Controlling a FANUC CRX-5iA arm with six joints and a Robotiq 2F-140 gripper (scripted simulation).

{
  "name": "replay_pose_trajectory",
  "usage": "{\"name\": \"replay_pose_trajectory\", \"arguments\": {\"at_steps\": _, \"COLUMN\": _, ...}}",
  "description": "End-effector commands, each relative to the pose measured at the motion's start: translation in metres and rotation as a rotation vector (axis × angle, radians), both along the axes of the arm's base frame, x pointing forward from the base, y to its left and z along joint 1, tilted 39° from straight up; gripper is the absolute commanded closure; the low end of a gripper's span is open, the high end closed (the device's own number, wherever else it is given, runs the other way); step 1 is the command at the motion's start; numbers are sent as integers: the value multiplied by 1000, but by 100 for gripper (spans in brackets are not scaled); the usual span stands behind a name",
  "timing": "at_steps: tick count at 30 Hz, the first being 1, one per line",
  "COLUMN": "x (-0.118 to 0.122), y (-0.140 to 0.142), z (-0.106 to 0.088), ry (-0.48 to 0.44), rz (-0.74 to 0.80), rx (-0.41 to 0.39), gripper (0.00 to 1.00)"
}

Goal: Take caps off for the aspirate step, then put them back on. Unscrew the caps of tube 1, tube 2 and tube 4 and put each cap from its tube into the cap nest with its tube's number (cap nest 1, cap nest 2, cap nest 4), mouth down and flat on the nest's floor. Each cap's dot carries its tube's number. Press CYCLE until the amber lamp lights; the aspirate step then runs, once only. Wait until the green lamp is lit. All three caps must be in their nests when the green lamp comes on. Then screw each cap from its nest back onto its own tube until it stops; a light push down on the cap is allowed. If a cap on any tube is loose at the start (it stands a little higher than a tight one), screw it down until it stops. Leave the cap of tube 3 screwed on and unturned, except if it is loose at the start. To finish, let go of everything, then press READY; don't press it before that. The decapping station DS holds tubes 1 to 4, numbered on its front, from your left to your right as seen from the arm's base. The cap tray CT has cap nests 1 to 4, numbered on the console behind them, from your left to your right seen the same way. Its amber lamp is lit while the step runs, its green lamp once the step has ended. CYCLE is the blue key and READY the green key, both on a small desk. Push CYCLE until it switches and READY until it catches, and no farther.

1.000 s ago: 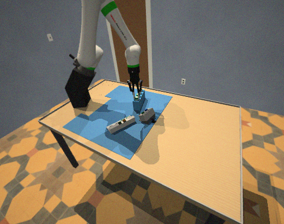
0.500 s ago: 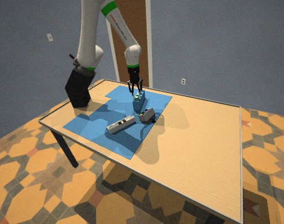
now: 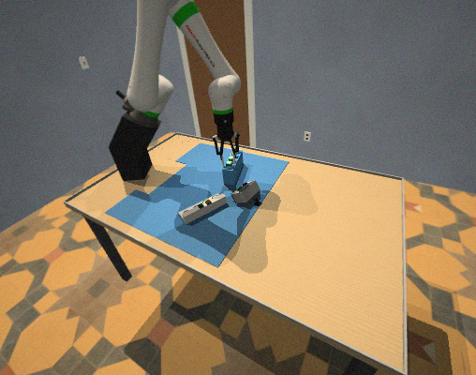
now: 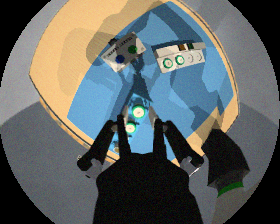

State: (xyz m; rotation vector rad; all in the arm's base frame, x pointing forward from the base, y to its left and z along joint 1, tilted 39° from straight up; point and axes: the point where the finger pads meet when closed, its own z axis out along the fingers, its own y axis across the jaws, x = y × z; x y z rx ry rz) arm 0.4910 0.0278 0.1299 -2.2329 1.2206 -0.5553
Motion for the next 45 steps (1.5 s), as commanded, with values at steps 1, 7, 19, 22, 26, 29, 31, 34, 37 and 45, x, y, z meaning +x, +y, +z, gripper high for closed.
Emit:
{"name": "replay_pose_trajectory", "arguments": {"at_steps": 1, "x": 0, "y": 0, "z": 0, "ry": 61, "rz": -193, "rx": 135, "gripper": 65}}
{"name": "replay_pose_trajectory", "arguments": {"at_steps": 7, "x": 0, "y": 0, "z": 0, "ry": 144, "rz": -451, "rx": 329, "gripper": 65}}
{"name": "replay_pose_trajectory", "arguments": {"at_steps": 19, "x": 0, "y": 0, "z": 0, "ry": 238, "rz": -746, "rx": 550, "gripper": 65}}
{"name": "replay_pose_trajectory", "arguments": {"at_steps": 22, "x": 0, "y": 0, "z": 0, "ry": 238, "rz": -746, "rx": 550, "gripper": 65}}
{"name": "replay_pose_trajectory", "arguments": {"at_steps": 26, "x": 0, "y": 0, "z": 0, "ry": 238, "rz": -746, "rx": 550, "gripper": 100}}
{"name": "replay_pose_trajectory", "arguments": {"at_steps": 29, "x": 0, "y": 0, "z": 0, "ry": 238, "rz": -746, "rx": 550, "gripper": 100}}
{"name": "replay_pose_trajectory", "arguments": {"at_steps": 31, "x": 0, "y": 0, "z": 0, "ry": 238, "rz": -746, "rx": 550, "gripper": 100}}
{"name": "replay_pose_trajectory", "arguments": {"at_steps": 34, "x": 0, "y": 0, "z": 0, "ry": 238, "rz": -746, "rx": 550, "gripper": 100}}
{"name": "replay_pose_trajectory", "arguments": {"at_steps": 37, "x": 0, "y": 0, "z": 0, "ry": 238, "rz": -746, "rx": 550, "gripper": 100}}
{"name": "replay_pose_trajectory", "arguments": {"at_steps": 45, "x": 0, "y": 0, "z": 0, "ry": 176, "rz": -552, "rx": 404, "gripper": 100}}
